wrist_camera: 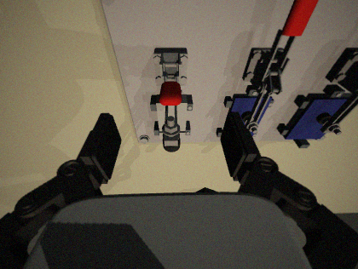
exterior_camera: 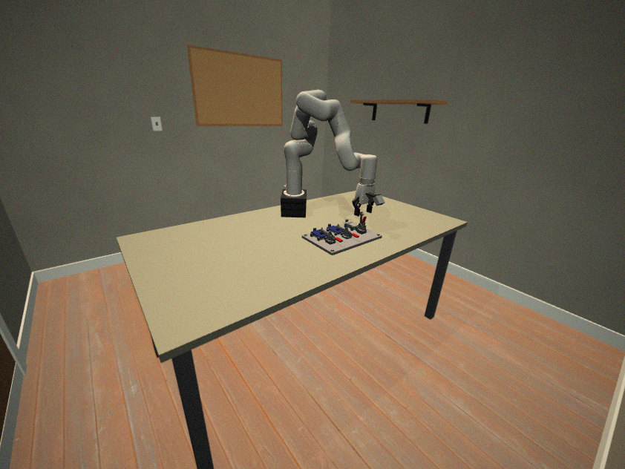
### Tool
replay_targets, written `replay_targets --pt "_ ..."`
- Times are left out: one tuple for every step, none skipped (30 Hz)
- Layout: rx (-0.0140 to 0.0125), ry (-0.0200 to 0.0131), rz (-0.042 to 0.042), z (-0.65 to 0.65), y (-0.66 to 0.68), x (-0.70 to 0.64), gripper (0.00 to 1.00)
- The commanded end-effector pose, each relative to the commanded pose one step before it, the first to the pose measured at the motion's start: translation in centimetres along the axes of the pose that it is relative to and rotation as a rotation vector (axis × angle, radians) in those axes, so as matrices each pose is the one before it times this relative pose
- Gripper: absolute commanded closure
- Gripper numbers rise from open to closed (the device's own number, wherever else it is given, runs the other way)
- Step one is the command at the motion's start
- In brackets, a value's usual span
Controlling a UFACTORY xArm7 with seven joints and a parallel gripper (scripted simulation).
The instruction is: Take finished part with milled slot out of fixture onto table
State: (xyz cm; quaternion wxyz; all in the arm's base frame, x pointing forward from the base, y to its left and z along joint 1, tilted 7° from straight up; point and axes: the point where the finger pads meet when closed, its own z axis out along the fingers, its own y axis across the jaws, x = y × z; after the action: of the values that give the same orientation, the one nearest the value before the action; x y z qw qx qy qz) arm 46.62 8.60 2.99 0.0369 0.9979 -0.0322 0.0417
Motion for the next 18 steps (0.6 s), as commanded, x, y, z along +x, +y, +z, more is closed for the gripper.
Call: replay_targets --pt "0.00115 0.0042 -0.00026 -0.147 -0.05 -0.827 0.0" --pt "0.0 0.0 0.0 0.0 0.002 -0.276 0.0" --pt "0.0 0.0 0.0 0.0 0.002 -0.29 0.0" --pt "0.0 0.0 0.0 0.0 0.001 -0.302 0.0" --pt "0.0 0.0 0.0 0.0 0.002 -0.312 0.0" --pt "0.0 0.0 0.0 0.0 0.002 -0.32 0.0" --pt "0.0 0.0 0.0 0.0 0.002 -0.325 0.0" --pt "0.0 0.0 0.0 0.0 0.002 -0.328 0.0" --pt "0.0 0.0 0.0 0.0 0.0 0.0 0.0" --pt "0.0 0.0 0.0 0.0 0.0 0.0 0.0" --pt "0.0 0.0 0.0 0.0 0.002 -0.328 0.0" --pt "0.0 0.0 0.0 0.0 0.002 -0.325 0.0" --pt "0.0 0.0 0.0 0.0 0.002 -0.32 0.0" --pt "0.0 0.00001 -0.00001 -0.001 0.001 -0.313 0.0" --pt "0.0 0.0 0.0 0.0 0.001 -0.302 0.0" --pt "0.0 0.0 0.0 0.0 0.002 -0.29 0.0" --pt "0.0 0.0 0.0 0.0 0.001 -0.275 0.0" --pt "0.0 0.0 0.0 0.0 0.002 -0.258 0.0"
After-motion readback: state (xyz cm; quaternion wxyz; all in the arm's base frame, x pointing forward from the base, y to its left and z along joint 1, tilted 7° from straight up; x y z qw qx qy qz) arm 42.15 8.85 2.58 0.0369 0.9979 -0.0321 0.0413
